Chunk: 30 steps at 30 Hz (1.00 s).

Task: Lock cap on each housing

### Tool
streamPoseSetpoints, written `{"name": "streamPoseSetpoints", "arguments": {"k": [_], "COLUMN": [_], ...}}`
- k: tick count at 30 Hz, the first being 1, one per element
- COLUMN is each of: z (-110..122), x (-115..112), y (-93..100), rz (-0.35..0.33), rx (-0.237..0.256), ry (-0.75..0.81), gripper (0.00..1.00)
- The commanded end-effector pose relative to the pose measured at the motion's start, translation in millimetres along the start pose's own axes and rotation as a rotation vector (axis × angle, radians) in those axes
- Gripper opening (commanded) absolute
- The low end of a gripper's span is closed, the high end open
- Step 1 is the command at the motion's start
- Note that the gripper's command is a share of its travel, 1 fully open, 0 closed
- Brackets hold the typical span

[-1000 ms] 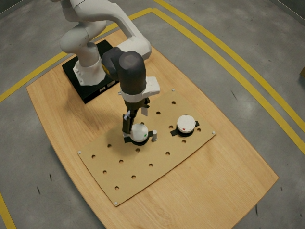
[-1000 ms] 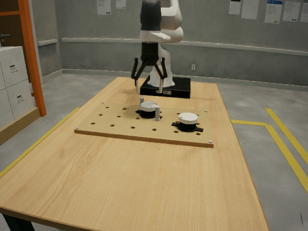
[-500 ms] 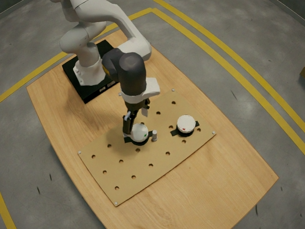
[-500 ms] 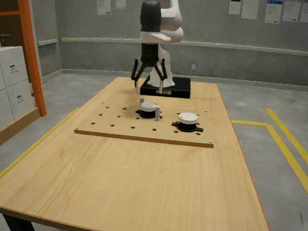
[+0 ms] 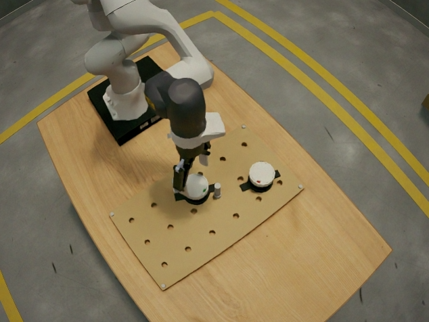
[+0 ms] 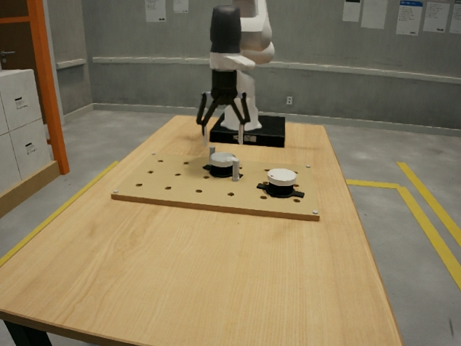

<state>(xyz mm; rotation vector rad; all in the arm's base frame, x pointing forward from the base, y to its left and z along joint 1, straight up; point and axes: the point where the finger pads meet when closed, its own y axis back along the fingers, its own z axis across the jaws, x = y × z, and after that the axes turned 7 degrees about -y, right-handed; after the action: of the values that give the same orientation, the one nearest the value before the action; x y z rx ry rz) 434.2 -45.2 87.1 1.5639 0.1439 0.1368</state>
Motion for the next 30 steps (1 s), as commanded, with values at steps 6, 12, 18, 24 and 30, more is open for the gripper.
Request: {"name": "streamPoseSetpoints", "arguments": {"k": [6,12,18,24,30], "z": [-0.2,-0.2,-0.2,-0.1,-0.1], "x": [1.1,1.1,1.1,1.2,1.2], "y": [-12.4,-19.6,-26.6,-34.1,-38.5], "rz": [0.005,0.005,0.005,0.005,0.005], "rx": [0.002,0.002,0.002,0.002,0.002], "ry": [0.004,0.004,0.003,0.003,0.003], "gripper": [0.78,0.78,0.78,0.78,0.78]}}
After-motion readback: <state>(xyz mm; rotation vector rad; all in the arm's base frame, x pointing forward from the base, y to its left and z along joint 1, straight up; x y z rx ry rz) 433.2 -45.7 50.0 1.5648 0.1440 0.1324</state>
